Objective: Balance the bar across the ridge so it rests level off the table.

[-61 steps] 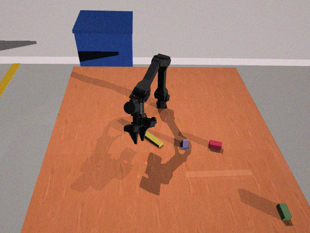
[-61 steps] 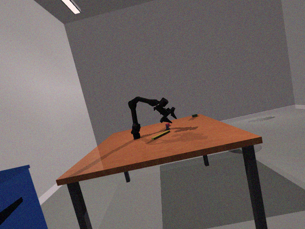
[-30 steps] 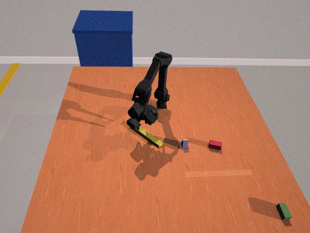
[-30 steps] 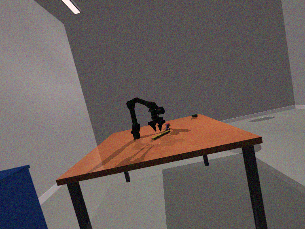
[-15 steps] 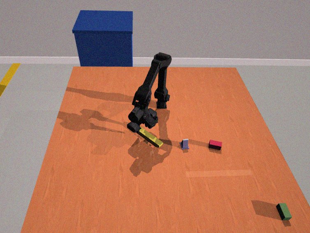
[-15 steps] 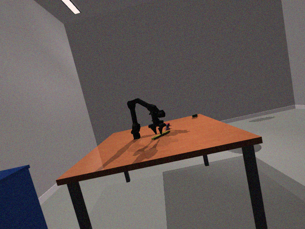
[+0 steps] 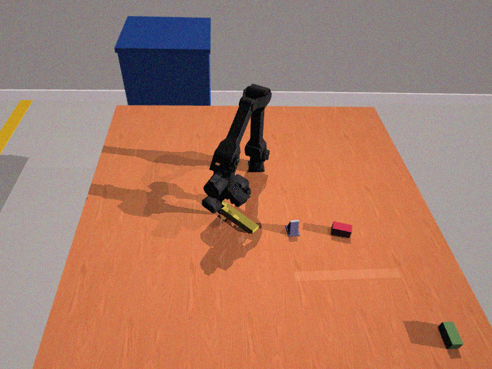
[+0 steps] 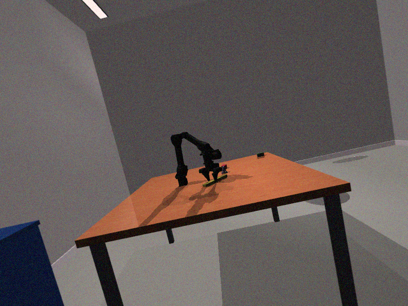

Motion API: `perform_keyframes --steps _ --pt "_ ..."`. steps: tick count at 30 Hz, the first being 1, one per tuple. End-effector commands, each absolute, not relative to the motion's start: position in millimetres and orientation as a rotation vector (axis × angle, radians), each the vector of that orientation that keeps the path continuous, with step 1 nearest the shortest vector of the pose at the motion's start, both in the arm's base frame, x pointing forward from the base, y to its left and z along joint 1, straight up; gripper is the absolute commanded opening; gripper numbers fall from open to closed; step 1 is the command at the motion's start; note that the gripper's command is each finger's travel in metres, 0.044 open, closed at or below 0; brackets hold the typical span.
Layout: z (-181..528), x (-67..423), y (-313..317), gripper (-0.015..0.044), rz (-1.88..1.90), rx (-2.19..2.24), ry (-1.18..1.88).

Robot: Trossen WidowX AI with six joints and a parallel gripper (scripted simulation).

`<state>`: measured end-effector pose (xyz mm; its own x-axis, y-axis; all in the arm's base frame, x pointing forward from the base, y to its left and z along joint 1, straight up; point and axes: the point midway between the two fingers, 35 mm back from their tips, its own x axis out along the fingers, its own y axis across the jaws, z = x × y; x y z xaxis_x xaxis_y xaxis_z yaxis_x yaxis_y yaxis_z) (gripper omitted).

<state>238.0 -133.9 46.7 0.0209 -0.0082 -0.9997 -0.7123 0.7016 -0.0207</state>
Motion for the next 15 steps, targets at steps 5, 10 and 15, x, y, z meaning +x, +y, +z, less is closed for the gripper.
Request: perform_keyframes --steps 5,10,15 --pt "46.1 237.9 -134.5 0.0315 0.601 -0.63 1.467" --pt "46.4 238.0 -133.9 0.021 0.606 -0.631 1.464" --pt "46.4 238.0 -133.9 0.0137 0.606 -0.631 1.464"
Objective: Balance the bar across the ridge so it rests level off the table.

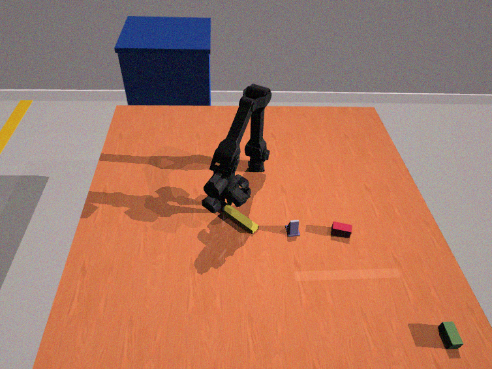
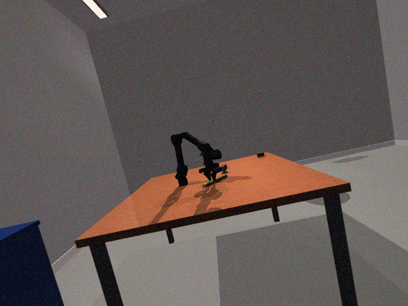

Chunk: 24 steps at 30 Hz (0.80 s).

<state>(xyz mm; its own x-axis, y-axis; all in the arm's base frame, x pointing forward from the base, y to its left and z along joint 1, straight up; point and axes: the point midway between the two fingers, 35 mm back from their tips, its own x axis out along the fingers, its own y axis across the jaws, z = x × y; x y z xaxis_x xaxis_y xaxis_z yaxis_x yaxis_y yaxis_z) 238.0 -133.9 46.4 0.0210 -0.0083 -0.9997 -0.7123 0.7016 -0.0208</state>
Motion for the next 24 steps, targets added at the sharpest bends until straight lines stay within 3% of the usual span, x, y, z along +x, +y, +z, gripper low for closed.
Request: perform_keyframes --steps 1,5,9,24 --pt "46 238 -134 0.0131 0.606 -0.631 1.464" --pt "46 238 -134 0.0104 0.606 -0.631 1.464" --pt "53 239 -134 0.0 0.605 -0.631 1.464" --pt "90 242 -136 0.0 0.603 -0.631 1.465"
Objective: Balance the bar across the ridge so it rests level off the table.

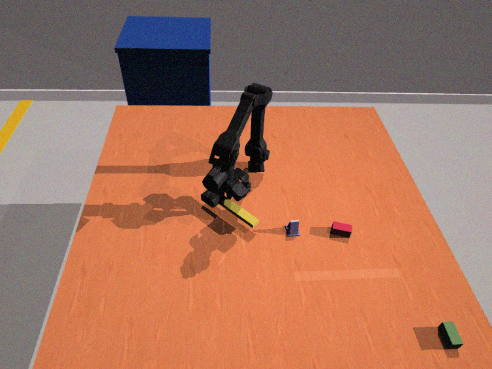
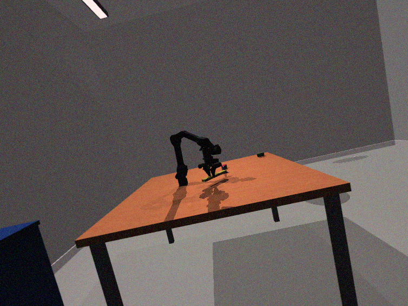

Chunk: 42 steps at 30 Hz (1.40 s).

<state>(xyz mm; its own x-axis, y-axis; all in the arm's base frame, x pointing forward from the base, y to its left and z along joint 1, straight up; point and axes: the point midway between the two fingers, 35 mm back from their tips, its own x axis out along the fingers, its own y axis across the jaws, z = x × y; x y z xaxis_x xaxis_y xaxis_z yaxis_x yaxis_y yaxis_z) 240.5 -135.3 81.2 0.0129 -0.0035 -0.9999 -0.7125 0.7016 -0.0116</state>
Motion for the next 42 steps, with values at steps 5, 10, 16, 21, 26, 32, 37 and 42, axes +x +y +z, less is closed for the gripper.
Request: perform_keyframes --steps 5,10,16,21,26,32,37,42 --pt "103 242 -136 0.0 0.603 -0.631 1.465" --pt "116 241 -136 0.0 0.602 -0.631 1.466" --pt "132 239 -135 0.0 0.601 -0.63 1.466" --pt "145 237 -134 0.0 0.601 -0.63 1.467" --pt "151 238 -132 0.0 0.595 -0.625 1.468" --pt "151 251 -118 0.0 0.55 -0.577 1.479" --pt "152 261 -104 0.0 0.51 -0.536 1.488" --pt "153 271 -90 0.0 0.471 -0.494 1.496"
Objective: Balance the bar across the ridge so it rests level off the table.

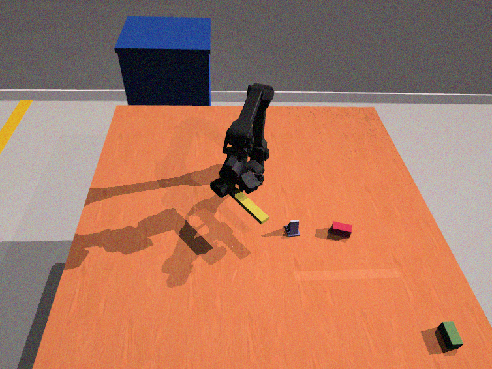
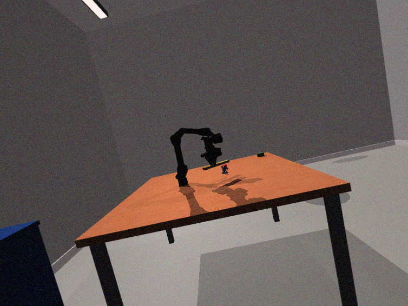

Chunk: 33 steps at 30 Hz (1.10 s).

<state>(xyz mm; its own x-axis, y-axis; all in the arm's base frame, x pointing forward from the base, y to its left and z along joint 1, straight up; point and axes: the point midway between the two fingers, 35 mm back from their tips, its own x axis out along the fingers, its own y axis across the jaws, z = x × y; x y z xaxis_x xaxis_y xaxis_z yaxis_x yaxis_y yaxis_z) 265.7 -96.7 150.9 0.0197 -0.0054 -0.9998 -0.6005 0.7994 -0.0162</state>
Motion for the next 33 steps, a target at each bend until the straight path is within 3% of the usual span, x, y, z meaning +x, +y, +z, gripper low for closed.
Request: perform_keyframes --steps 1,33 --pt "153 273 -87 0.0 0.464 -0.486 1.498" --pt "155 312 23 0.0 0.223 -0.226 1.532"
